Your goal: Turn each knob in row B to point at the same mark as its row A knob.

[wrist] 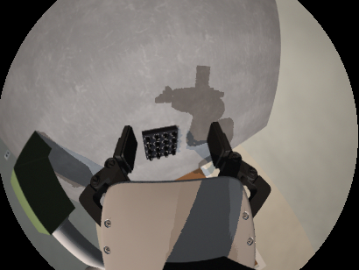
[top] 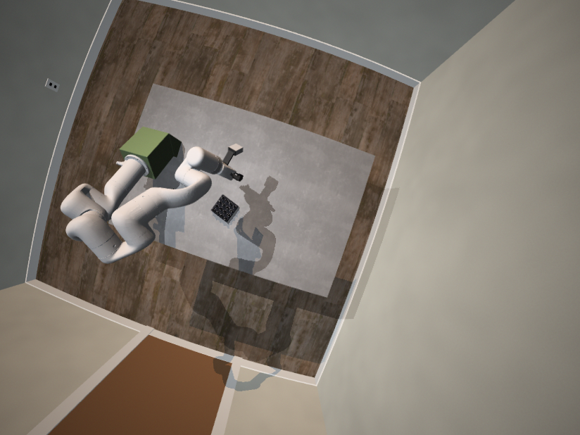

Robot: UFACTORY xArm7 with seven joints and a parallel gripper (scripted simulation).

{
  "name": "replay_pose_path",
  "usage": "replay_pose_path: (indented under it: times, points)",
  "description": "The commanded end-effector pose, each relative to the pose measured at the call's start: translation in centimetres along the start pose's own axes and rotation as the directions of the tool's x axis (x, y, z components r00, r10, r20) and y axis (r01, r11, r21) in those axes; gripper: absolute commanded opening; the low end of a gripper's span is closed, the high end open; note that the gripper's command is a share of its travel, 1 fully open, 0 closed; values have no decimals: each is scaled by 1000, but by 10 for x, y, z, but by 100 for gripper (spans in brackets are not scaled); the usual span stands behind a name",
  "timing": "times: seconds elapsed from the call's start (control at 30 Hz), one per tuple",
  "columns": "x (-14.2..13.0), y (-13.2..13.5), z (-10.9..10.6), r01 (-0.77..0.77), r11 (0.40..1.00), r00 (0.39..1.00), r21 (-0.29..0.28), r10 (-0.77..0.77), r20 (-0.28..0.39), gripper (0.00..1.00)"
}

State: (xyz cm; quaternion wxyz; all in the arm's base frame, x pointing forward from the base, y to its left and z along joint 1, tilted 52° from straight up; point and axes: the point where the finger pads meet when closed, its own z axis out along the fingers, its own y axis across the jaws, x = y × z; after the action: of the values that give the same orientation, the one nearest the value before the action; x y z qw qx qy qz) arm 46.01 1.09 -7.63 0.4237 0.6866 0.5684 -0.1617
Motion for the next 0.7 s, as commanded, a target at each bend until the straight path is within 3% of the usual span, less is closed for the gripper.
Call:
replay_pose_path:
  times: [0.0,0.13,0.2,0.53,0.6,0.67]
  points:
    - [1,1,-1,-18,1000,1000,-1,18,-6,100]
    - [1,1,-1,-18,1000,1000,-1,18,-6,100]
    - [-12,2,6,-121,993,993,16,121,6,100]
    - [-12,2,6,-121,993,993,16,121,6,100]
    - [-30,3,16,-271,962,962,38,270,29,100]
    - [-34,3,18,-302,952,953,42,301,35,100]
